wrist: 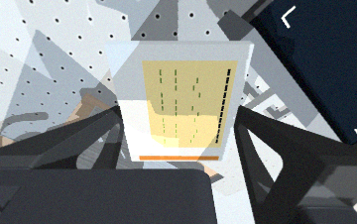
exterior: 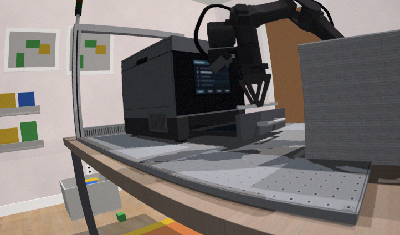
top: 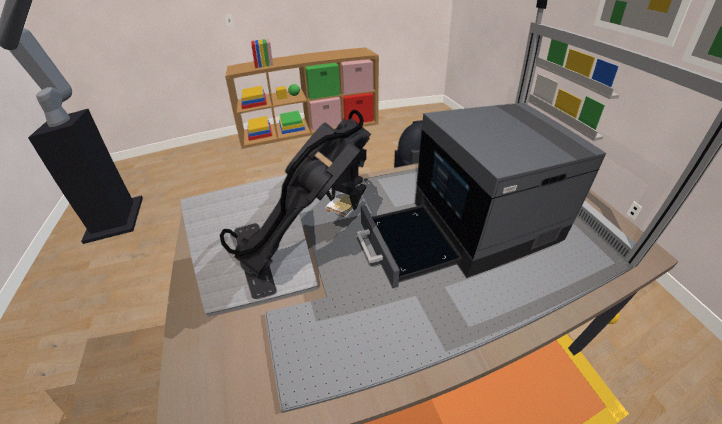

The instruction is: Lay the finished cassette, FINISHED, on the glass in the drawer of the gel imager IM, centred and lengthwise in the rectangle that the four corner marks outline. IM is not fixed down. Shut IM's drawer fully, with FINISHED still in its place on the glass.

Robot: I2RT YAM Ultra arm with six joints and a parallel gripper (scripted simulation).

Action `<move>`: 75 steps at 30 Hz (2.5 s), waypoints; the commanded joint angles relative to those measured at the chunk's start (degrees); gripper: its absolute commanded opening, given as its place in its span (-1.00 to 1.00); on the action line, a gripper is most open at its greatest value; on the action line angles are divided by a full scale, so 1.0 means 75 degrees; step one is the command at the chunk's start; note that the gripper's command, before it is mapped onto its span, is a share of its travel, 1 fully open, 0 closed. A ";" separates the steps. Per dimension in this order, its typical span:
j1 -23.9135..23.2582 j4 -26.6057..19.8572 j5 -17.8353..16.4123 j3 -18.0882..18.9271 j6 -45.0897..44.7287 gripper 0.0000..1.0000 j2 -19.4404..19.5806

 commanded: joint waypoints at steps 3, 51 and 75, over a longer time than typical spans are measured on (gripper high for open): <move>-0.0347 -0.0010 0.0352 -0.0192 -0.2320 -1.00 -0.0661; -0.2210 -0.0335 0.0941 0.0113 -0.9201 -1.00 -0.2341; -0.2210 -0.0334 0.0941 0.0112 -0.9193 -1.00 -0.2342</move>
